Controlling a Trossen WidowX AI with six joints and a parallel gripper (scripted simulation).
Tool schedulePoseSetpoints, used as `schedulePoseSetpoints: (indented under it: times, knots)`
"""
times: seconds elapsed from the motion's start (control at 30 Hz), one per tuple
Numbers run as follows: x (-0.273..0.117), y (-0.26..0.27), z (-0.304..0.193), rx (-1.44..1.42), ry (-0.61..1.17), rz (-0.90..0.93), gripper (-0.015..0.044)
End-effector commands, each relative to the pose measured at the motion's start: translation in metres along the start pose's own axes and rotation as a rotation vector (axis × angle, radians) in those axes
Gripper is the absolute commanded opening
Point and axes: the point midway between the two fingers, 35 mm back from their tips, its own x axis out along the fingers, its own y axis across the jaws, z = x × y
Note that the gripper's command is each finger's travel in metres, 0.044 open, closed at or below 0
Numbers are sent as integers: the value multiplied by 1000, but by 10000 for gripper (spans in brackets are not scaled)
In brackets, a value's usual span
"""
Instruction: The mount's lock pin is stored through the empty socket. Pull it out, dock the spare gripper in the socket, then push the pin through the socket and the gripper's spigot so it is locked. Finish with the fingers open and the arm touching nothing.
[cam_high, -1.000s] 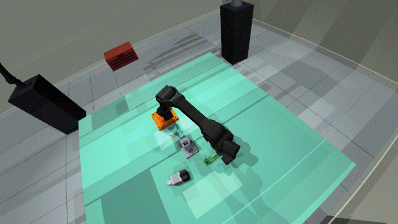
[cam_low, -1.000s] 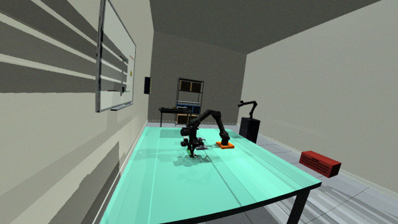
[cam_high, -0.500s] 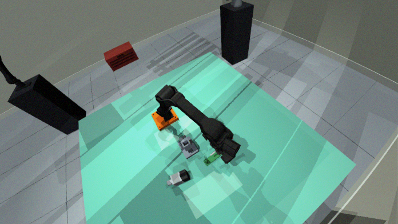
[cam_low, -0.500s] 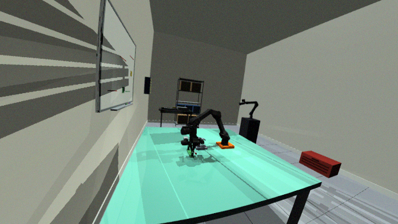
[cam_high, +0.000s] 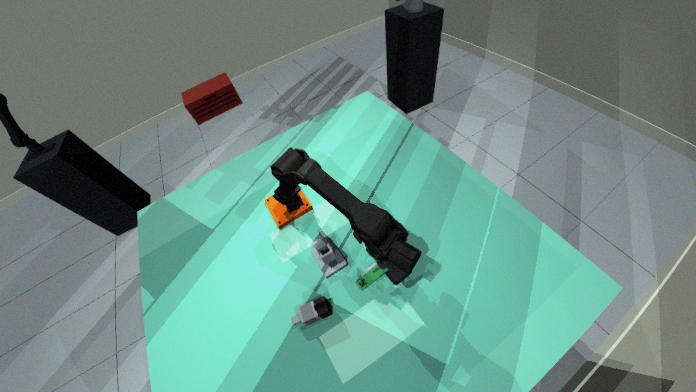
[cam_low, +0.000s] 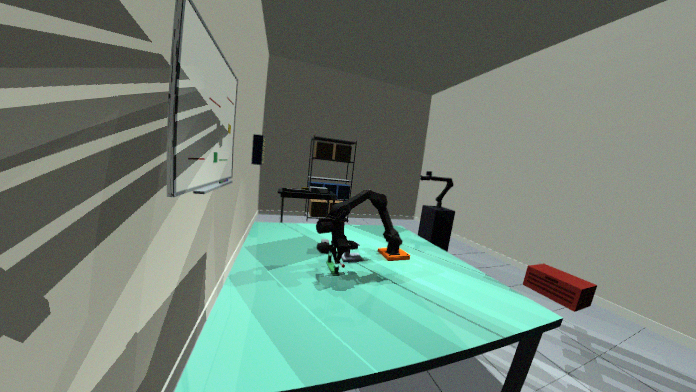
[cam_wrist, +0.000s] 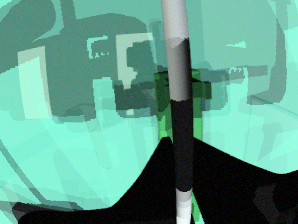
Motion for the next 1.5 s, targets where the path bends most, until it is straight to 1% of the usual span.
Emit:
schedulePoseSetpoints:
  times: [0.0,0.67,0.8,1.47]
  knots:
    - [1,0,0,0,0,1,0]
    - [-22,-6,-55,3,5,0,0]
    - [-23,-6,-56,3,5,0,0]
    - [5,-8,-60,2,7,12,0]
